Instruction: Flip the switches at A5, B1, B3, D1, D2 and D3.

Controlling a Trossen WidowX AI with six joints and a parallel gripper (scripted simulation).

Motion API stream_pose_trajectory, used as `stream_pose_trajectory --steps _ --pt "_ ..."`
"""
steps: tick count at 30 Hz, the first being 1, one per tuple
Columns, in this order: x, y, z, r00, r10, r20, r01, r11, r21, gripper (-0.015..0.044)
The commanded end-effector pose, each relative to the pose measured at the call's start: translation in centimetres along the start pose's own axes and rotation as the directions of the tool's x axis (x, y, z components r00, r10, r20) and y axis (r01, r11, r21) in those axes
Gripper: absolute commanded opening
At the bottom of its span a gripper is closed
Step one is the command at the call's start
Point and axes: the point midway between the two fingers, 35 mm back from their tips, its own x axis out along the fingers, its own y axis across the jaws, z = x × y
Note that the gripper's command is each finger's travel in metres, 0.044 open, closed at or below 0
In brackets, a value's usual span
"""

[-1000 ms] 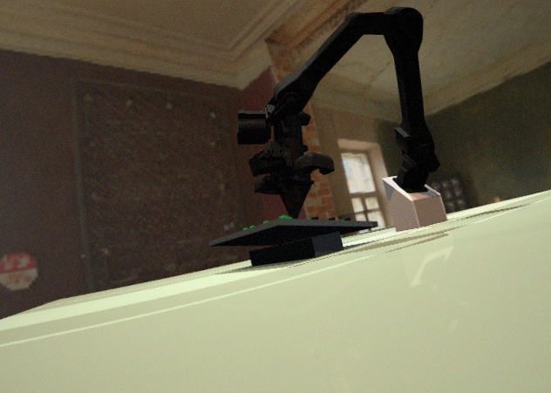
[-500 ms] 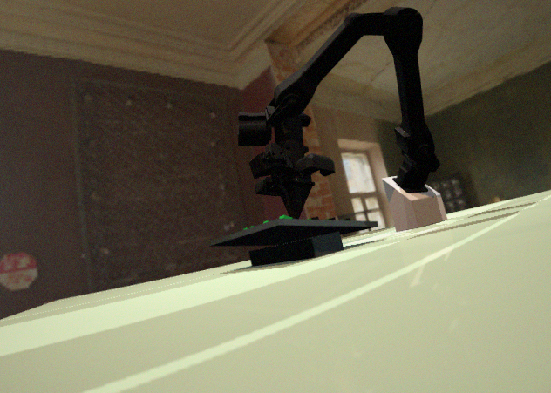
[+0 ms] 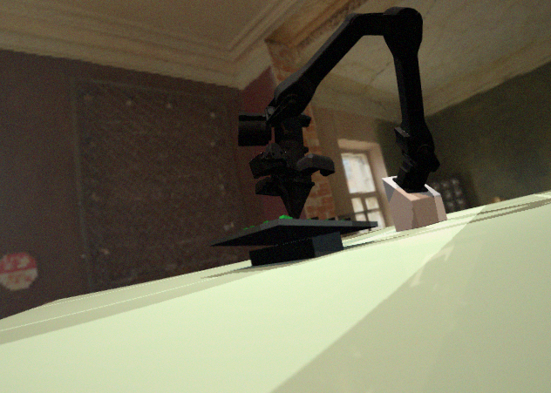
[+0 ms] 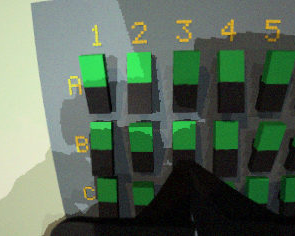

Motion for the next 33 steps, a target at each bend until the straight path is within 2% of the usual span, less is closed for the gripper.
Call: stream_pose_trajectory --steps 1,33 --pt "0.08 0.01 -0.12 1.0 0.003 -0.001 -0.003 1.0 0.008 0.0" --pt "0.43 0.01 -0.13 1.0 0.003 -0.001 -0.003 1.0 0.008 0.0"
